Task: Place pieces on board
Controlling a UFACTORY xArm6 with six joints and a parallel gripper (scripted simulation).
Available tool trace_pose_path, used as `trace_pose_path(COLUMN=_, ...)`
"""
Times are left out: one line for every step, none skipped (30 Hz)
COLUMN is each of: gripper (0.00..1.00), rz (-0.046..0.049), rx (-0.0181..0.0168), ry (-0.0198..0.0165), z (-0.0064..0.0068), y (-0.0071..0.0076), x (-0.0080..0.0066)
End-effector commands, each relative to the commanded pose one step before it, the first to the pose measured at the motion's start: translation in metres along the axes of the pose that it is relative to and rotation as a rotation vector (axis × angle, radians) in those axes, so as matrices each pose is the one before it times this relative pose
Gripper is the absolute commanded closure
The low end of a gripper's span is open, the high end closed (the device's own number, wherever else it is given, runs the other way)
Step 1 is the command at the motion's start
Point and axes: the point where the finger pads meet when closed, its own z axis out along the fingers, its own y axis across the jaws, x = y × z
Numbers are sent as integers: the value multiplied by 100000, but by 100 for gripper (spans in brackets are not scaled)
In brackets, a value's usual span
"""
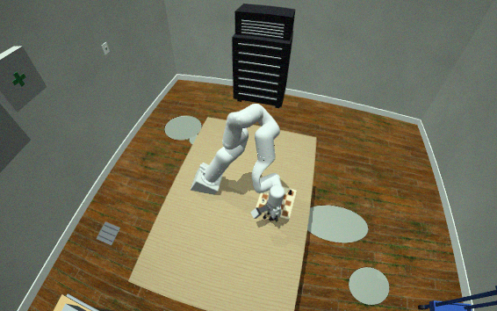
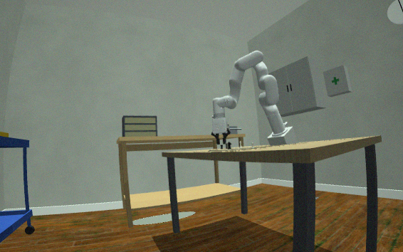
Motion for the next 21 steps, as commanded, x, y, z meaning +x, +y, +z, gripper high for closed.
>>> trace_pose_path(gripper=63, rz=-35, rx=242, ry=-148, z=424, y=-97, x=-70)
trace_pose_path(gripper=63, rz=0, rx=1, ry=4, z=167, y=0, x=1)
trace_pose_path(gripper=63, rz=0, rx=-1, ry=-3, z=179, y=0, x=-1)
trace_pose_path(gripper=63, rz=0, rx=0, ry=0, z=189, y=0, x=0)
trace_pose_path(gripper=63, rz=0, rx=0, ry=1, z=195, y=0, x=0)
trace_pose_path(gripper=63, rz=0, rx=-1, ry=-2, z=197, y=0, x=-1)
trace_pose_path(gripper=63, rz=0, rx=1, ry=4, z=197, y=0, x=1)
trace_pose_path(gripper=63, rz=0, rx=-1, ry=-4, z=192, y=-1, x=-1)
trace_pose_path(gripper=63, rz=0, rx=1, ry=4, z=186, y=0, x=1)
trace_pose_path(gripper=63, rz=0, rx=0, ry=0, z=0, y=0, x=0)
trace_pose_path(gripper=63, rz=0, rx=0, ry=0, z=0, y=0, x=0)
trace_pose_path(gripper=63, rz=0, rx=-1, ry=-3, z=168, y=0, x=-1)
trace_pose_path(gripper=63, rz=0, rx=0, ry=-1, z=154, y=0, x=0)
trace_pose_path(gripper=63, rz=0, rx=1, ry=5, z=140, y=1, x=1)
trace_pose_path(gripper=63, rz=0, rx=-1, ry=-3, z=118, y=0, x=-1)
trace_pose_path(gripper=63, rz=0, rx=0, ry=-2, z=100, y=0, x=-1)
trace_pose_path(gripper=63, rz=0, rx=0, ry=0, z=82, y=0, x=0)
trace_pose_path(gripper=63, rz=0, rx=0, ry=1, z=64, y=0, x=0)
trace_pose_path(gripper=63, rz=0, rx=0, ry=2, z=46, y=0, x=1)
trace_pose_path(gripper=63, rz=0, rx=0, ry=1, z=30, y=0, x=0)
trace_pose_path(gripper=63, rz=0, rx=0, ry=1, z=17, y=0, x=0)
